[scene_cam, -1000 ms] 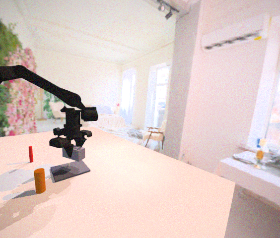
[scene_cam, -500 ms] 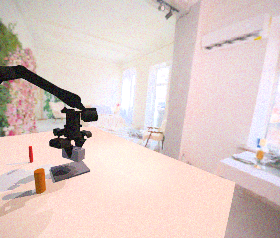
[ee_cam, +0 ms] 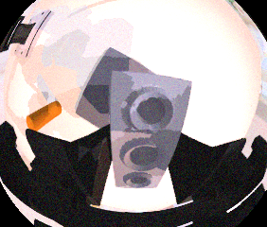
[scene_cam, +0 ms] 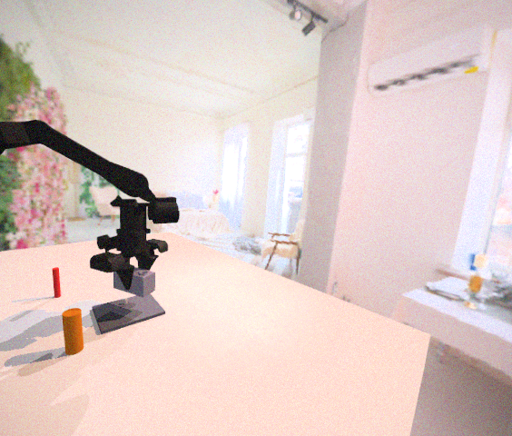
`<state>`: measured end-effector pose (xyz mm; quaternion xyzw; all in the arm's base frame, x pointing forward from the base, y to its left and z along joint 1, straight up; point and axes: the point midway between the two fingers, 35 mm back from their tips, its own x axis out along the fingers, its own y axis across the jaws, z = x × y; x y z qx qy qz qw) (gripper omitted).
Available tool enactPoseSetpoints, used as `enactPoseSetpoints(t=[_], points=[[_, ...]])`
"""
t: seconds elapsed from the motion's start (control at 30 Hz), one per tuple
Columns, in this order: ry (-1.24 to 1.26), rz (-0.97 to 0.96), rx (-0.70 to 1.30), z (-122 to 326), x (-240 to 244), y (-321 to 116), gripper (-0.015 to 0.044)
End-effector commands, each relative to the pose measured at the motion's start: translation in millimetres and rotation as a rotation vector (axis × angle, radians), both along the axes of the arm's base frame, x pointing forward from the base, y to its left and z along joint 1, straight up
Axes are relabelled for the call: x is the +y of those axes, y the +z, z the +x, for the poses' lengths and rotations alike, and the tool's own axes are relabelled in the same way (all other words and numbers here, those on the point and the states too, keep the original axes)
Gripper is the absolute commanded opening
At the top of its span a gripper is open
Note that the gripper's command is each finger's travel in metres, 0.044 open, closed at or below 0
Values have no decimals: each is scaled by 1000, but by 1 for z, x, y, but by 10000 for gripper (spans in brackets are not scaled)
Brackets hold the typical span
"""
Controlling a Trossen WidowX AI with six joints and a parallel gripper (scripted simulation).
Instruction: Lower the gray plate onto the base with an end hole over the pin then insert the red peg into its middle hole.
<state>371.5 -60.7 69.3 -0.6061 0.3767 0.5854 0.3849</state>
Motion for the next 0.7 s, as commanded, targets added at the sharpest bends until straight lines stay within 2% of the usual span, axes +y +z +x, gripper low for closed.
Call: enactPoseSetpoints(t=[0.0,0.67], points=[[5,4,2,0,1,-3,0],[5,4,2,1,1,-24,0]])
